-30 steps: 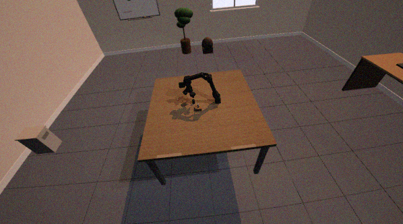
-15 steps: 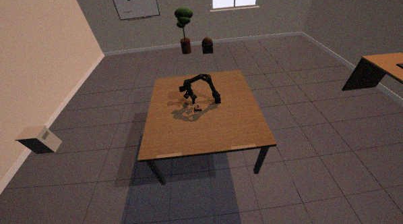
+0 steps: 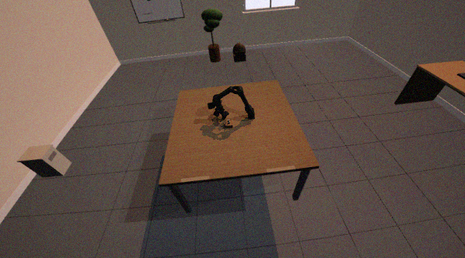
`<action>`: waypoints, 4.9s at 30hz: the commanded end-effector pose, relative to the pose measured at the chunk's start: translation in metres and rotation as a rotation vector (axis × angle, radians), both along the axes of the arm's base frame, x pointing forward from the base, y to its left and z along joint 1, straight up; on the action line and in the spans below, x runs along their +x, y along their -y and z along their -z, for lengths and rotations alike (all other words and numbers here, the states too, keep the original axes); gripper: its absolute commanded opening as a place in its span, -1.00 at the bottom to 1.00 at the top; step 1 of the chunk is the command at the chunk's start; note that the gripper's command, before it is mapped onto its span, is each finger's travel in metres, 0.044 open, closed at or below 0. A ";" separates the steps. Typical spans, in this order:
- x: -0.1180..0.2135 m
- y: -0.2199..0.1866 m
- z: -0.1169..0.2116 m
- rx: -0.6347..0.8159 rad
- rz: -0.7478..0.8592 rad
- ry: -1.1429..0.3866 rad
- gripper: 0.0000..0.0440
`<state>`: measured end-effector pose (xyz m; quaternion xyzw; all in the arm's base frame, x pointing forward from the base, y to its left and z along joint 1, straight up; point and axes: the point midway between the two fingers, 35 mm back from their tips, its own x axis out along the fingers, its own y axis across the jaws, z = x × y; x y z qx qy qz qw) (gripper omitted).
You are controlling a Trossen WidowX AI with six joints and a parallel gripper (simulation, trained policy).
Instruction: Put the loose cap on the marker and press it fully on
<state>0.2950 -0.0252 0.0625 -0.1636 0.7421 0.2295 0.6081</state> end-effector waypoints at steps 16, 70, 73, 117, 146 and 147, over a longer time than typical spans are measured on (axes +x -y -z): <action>0.009 -0.015 -0.056 -0.036 -0.155 0.143 -0.78; -0.057 -0.104 -0.070 0.019 -0.387 0.072 -1.00; -0.058 -0.104 -0.062 0.024 -0.396 0.063 -1.00; -0.054 -0.094 -0.016 0.013 -0.584 0.095 -0.62; -0.053 -0.091 -0.015 0.007 -0.614 0.101 -0.38; -0.053 -0.091 -0.015 0.007 -0.615 0.101 -0.37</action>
